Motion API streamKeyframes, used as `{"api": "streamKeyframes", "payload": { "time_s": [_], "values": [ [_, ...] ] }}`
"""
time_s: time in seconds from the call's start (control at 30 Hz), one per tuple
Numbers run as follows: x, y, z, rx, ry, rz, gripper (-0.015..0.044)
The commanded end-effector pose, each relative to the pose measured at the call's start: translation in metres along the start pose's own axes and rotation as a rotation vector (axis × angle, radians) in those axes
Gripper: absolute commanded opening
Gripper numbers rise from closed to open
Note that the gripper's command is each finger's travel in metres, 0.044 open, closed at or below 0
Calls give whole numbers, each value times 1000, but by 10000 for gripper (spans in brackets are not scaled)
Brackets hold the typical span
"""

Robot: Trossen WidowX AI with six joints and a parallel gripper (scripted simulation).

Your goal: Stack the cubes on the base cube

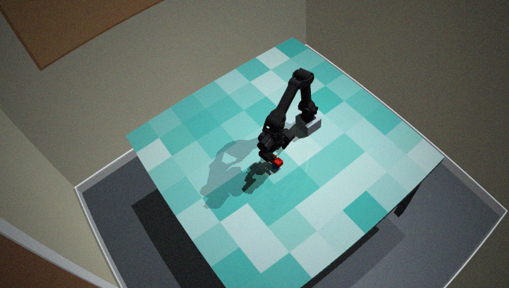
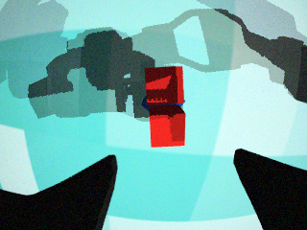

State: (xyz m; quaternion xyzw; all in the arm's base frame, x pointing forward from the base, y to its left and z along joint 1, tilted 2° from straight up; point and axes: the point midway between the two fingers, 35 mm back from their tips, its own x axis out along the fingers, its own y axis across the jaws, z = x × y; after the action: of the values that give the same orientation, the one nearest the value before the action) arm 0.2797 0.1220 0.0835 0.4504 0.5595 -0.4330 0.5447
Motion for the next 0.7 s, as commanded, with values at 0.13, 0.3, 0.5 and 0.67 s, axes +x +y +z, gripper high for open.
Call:
{"api": "streamKeyframes", "payload": {
  "time_s": [0.13, 0.3, 0.5, 0.67],
  "values": [
    [-1, -3, -20, -8, 0, 2, 400],
    [-4, -22, -86, -7, 6, 1, 400],
    [-5, -30, -104, 0, 8, -1, 400],
    [-5, -30, -104, 0, 8, -1, 400]
  ]
}}
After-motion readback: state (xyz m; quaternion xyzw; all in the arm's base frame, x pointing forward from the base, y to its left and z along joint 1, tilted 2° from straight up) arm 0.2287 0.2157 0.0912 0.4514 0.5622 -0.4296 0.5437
